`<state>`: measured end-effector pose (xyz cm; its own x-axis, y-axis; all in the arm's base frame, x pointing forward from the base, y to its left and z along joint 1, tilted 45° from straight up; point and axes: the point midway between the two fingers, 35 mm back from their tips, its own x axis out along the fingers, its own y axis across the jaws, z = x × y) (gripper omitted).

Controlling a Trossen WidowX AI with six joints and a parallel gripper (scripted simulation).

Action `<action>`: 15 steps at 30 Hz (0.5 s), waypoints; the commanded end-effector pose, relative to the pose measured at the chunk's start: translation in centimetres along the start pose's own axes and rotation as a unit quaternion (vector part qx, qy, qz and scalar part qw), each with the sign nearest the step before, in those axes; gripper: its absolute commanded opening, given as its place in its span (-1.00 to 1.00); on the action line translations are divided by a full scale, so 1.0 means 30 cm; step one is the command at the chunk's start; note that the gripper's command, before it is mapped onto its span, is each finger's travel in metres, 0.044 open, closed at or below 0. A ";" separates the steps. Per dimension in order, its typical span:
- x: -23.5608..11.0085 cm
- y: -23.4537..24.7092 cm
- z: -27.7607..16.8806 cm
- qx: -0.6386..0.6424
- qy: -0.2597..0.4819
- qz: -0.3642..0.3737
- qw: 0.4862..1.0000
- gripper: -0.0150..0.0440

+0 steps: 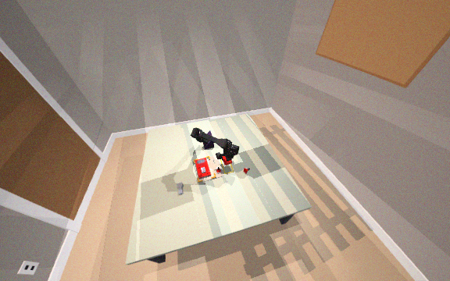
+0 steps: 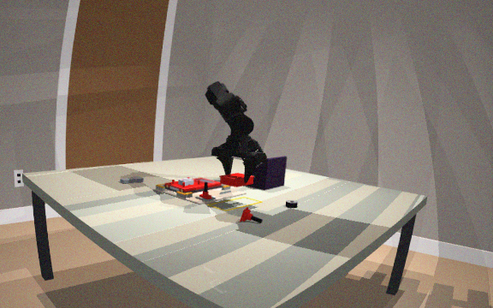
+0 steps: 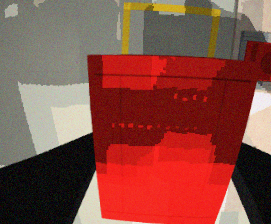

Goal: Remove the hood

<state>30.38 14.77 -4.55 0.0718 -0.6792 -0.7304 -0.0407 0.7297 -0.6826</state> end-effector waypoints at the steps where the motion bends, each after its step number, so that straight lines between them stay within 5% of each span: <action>1: 0.017 -0.002 -0.004 -0.003 0.000 -0.004 1.000 -0.49; 15: 0.056 -0.003 -0.005 -0.003 0.000 -0.004 1.000 -0.49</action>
<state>30.49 13.90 -5.46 0.0721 -0.6795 -0.7301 -0.0404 0.7294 -0.6829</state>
